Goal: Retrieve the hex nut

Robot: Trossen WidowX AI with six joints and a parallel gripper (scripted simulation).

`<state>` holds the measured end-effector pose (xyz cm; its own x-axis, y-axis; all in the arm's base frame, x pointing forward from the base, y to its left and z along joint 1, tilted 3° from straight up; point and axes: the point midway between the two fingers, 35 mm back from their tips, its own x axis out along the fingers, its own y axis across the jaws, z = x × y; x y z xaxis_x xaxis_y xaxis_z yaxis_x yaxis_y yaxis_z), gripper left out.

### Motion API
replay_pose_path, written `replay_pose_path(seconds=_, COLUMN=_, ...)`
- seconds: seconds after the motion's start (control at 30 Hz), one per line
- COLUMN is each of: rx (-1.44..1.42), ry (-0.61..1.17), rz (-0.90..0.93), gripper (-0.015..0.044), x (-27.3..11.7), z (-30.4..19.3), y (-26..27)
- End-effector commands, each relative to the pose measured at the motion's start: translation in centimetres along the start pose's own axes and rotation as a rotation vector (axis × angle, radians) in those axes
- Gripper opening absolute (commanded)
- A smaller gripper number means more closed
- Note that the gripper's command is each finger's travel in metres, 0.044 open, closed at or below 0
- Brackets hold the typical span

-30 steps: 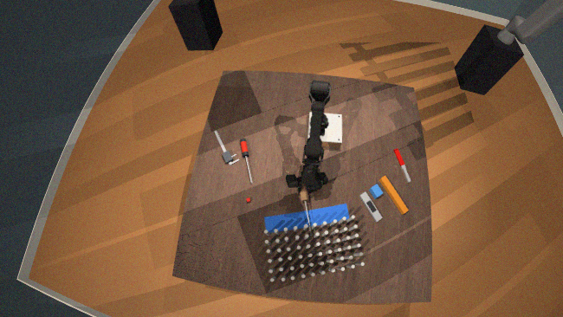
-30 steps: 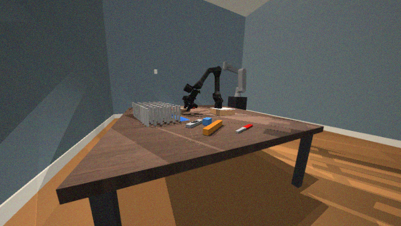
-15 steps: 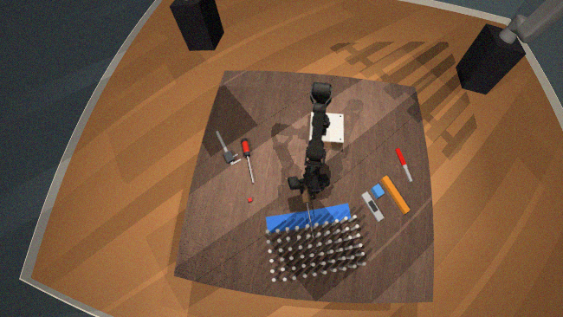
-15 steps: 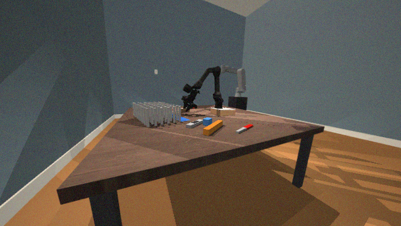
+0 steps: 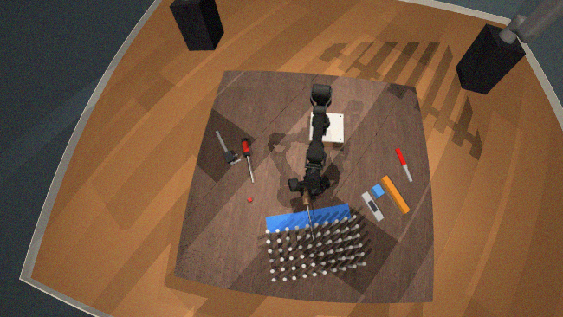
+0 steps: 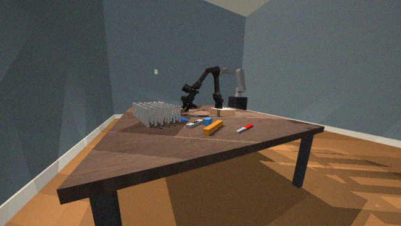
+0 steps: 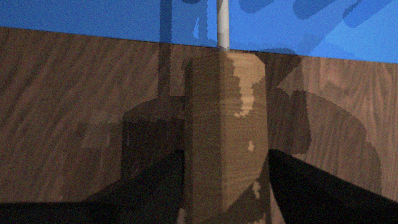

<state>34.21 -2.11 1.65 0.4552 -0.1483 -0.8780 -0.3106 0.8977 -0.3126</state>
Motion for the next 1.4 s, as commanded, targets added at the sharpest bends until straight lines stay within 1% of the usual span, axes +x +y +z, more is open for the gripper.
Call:
replay_pose_path(seconds=0.0, rx=0.007, ry=-0.016, rz=-0.011, gripper=0.0, x=-0.1, z=0.9, y=-0.4)
replay_pose_path(seconds=1.37, rx=0.008, ry=-0.018, rz=-0.011, gripper=0.0, x=0.8, z=3.3, y=-0.4)
